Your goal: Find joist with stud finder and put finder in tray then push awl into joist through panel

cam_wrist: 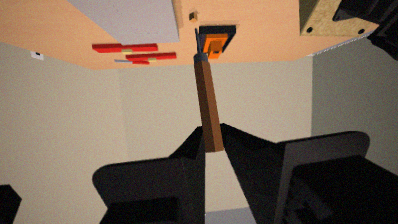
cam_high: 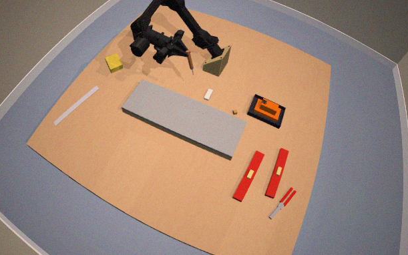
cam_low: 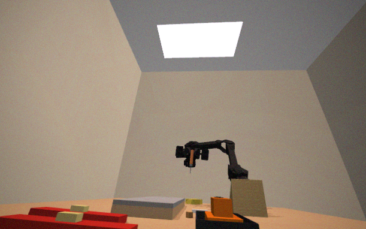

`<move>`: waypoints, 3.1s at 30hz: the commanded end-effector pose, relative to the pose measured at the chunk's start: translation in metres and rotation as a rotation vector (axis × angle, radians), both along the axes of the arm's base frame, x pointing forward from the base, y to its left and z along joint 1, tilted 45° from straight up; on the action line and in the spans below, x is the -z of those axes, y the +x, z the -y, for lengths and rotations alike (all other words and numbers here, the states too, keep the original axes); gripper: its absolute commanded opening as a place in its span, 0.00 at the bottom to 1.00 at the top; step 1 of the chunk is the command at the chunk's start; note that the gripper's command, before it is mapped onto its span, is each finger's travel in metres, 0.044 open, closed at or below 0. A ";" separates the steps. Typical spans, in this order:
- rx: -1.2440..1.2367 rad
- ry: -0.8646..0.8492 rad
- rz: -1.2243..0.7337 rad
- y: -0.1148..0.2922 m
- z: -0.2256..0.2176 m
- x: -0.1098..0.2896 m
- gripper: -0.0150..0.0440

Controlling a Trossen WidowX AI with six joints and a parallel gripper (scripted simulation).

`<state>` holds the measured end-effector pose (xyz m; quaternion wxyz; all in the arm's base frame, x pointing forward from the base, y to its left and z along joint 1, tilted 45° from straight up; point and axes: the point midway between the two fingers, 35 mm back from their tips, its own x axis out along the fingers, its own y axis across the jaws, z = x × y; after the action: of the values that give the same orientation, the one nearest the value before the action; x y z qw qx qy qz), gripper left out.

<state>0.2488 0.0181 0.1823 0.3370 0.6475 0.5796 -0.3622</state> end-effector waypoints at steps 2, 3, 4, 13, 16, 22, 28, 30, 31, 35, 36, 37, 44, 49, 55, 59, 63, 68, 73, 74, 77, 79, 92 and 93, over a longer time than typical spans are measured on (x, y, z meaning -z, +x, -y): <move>0.014 0.010 0.004 0.002 0.000 -0.002 0.25; 0.011 0.007 0.004 0.003 0.000 -0.001 0.25; 0.007 0.002 0.004 0.005 0.000 0.000 0.25; -0.021 -0.066 -0.008 0.034 -0.004 0.022 0.25; -0.011 -0.094 -0.021 0.048 -0.006 0.033 0.25; 0.012 -0.151 -0.041 0.075 -0.014 0.057 0.25; 0.039 -0.207 -0.053 0.101 -0.026 0.082 0.25; 0.049 -0.225 -0.055 0.109 -0.030 0.091 0.25; 0.054 -0.234 -0.055 0.113 -0.032 0.096 0.25; 0.075 -0.269 -0.056 0.129 -0.043 0.114 0.25; 0.081 -0.277 -0.055 0.132 -0.045 0.119 0.25; 0.085 -0.284 -0.055 0.135 -0.048 0.123 0.25; 0.089 -0.289 -0.054 0.138 -0.049 0.126 0.25; 0.089 -0.289 -0.054 0.138 -0.049 0.126 0.25; 0.089 -0.290 -0.054 0.137 -0.046 0.129 0.25; 0.089 -0.290 -0.054 0.137 -0.043 0.132 0.25; 0.089 -0.290 -0.054 0.136 -0.040 0.135 0.25; 0.089 -0.290 -0.054 0.136 -0.036 0.139 0.25; 0.089 -0.291 -0.054 0.135 -0.032 0.143 0.25; 0.089 -0.291 -0.054 0.135 -0.032 0.144 0.25; 0.089 -0.291 -0.054 0.135 -0.029 0.146 0.25; 0.089 -0.291 -0.054 0.134 -0.028 0.148 0.25; 0.089 -0.291 -0.054 0.132 -0.019 0.156 0.25; 0.089 -0.291 -0.054 0.132 -0.018 0.157 0.25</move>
<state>0.3827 0.0384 0.0287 0.3951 0.6083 0.4978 -0.4754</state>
